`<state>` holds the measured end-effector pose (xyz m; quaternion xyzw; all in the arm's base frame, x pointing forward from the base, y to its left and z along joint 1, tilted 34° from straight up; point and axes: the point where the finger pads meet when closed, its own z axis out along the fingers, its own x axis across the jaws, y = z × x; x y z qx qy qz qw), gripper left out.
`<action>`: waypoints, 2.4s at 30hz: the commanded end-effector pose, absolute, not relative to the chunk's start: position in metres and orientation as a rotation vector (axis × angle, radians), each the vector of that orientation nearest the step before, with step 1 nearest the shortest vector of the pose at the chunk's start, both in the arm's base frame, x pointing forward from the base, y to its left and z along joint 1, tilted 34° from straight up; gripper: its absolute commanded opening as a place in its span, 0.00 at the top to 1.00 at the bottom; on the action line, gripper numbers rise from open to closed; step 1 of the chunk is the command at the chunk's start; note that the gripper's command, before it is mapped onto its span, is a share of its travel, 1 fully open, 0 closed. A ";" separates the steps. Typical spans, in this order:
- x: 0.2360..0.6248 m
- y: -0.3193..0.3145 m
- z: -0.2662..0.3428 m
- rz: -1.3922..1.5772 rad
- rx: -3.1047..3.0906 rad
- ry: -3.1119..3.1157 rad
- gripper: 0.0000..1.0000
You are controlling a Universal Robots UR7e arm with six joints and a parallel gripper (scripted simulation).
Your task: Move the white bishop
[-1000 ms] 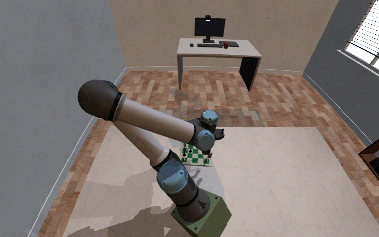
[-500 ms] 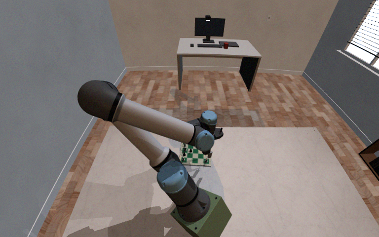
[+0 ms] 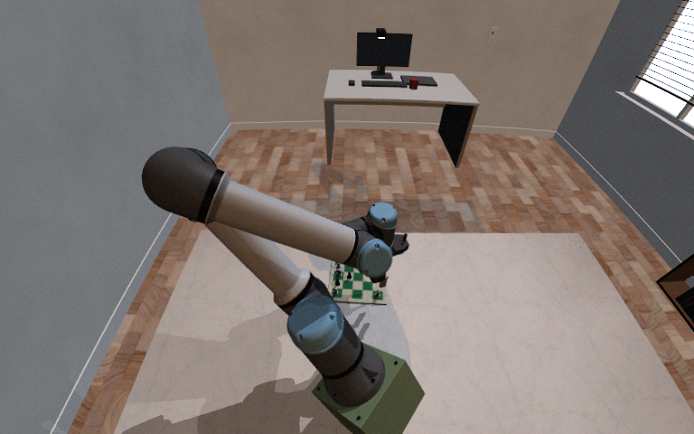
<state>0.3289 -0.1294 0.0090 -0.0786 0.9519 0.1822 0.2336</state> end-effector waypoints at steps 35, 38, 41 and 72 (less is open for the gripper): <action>0.329 -0.129 0.009 0.499 -0.216 2.614 0.27; 0.330 -0.129 0.008 0.499 -0.216 2.614 0.27; 0.331 -0.128 0.006 0.499 -0.216 2.614 0.27; 0.347 -0.114 -0.026 0.499 -0.216 2.614 0.27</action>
